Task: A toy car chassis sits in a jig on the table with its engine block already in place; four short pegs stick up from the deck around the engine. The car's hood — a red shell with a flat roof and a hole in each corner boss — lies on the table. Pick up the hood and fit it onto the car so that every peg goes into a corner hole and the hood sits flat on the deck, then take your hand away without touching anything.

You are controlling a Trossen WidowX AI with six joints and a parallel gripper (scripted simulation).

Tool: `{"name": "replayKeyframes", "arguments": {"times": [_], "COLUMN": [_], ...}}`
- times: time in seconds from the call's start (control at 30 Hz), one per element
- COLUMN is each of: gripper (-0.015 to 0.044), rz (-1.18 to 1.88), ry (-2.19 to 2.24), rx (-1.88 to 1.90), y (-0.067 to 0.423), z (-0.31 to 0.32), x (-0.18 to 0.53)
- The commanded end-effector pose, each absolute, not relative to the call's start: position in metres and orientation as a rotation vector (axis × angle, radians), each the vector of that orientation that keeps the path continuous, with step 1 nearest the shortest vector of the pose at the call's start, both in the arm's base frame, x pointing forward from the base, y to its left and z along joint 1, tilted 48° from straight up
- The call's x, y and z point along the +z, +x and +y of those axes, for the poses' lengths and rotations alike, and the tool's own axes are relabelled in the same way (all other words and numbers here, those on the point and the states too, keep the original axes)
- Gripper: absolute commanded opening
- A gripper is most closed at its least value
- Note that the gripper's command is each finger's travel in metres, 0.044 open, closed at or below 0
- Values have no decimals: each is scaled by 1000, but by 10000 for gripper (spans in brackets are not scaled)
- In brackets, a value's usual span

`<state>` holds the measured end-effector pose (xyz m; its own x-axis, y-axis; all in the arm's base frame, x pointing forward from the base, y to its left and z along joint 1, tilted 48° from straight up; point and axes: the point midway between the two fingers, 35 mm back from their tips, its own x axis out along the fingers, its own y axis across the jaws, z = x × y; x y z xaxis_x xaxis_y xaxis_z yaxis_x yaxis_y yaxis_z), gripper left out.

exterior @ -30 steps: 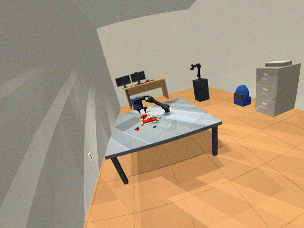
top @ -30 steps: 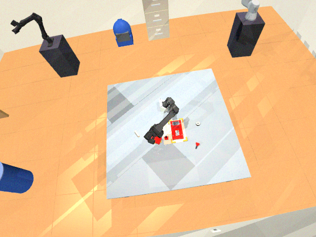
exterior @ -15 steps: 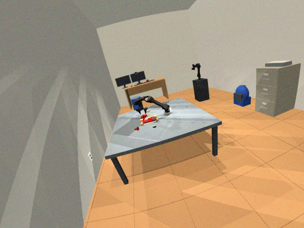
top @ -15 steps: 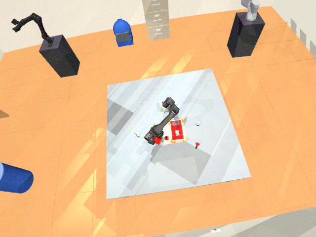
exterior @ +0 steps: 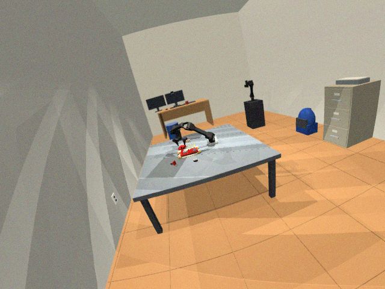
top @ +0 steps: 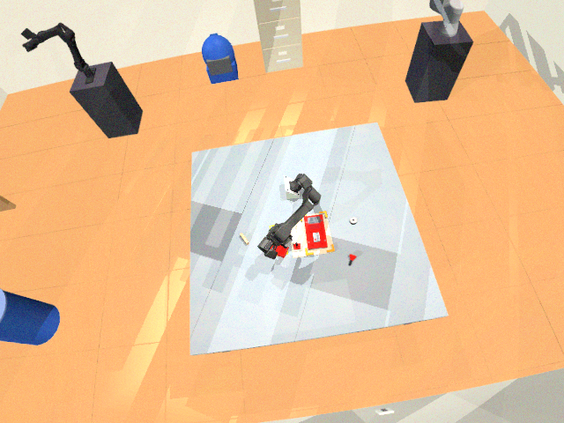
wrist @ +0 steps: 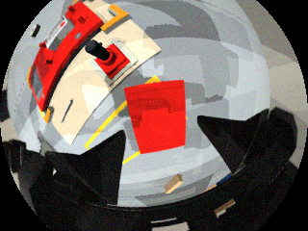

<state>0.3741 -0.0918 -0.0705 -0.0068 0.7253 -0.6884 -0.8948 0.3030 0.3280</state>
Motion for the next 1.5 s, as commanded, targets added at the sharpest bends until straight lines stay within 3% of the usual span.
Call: {"name": "replayKeyframes", "arguments": {"times": [0.0, 1.47], "gripper": [440, 440], "rz": [909, 908], "ry": [-223, -222], "rx": [1296, 1297], "y": [374, 374], "z": [-87, -71], "x": [-73, -88]}}
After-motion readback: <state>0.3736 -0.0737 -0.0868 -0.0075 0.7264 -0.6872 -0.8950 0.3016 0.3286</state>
